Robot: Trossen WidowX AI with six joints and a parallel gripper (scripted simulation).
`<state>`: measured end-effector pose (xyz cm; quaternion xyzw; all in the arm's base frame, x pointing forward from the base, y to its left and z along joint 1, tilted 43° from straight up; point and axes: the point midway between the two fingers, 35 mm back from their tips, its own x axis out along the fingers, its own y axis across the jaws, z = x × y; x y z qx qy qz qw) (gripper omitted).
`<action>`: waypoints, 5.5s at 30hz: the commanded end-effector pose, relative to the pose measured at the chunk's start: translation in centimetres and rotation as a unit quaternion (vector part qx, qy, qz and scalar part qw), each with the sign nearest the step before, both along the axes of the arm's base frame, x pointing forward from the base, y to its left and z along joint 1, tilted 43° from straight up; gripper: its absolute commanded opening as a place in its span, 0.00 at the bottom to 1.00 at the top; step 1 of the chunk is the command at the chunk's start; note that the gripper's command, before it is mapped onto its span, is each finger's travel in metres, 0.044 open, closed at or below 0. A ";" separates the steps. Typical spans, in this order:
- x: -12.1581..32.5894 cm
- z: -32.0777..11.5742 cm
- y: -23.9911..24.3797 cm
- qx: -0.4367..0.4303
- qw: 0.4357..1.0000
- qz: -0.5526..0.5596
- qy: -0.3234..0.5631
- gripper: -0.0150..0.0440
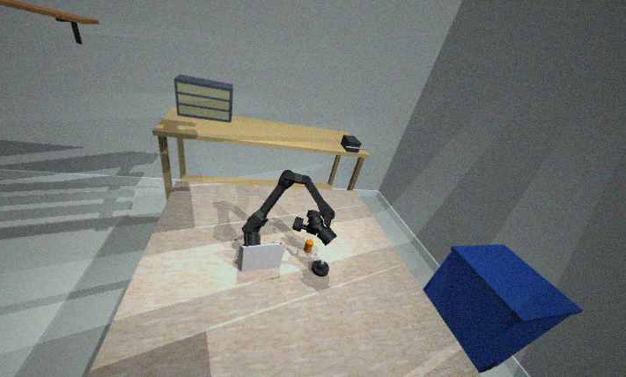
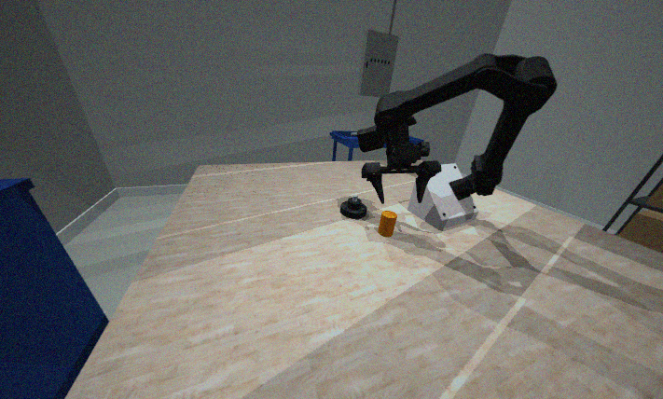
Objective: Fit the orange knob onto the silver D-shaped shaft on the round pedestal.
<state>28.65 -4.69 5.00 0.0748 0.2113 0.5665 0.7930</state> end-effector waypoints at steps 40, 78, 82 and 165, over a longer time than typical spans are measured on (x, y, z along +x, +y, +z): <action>1.0 1.6 -2.2 -0.029 0.618 -0.358 0.699 1.00; 1.3 -0.8 0.2 0.058 0.401 -0.443 0.800 1.00; 1.4 -1.9 1.1 0.058 0.401 -0.443 0.800 1.00; 2.3 -0.6 -0.6 0.060 0.391 -0.460 0.795 0.25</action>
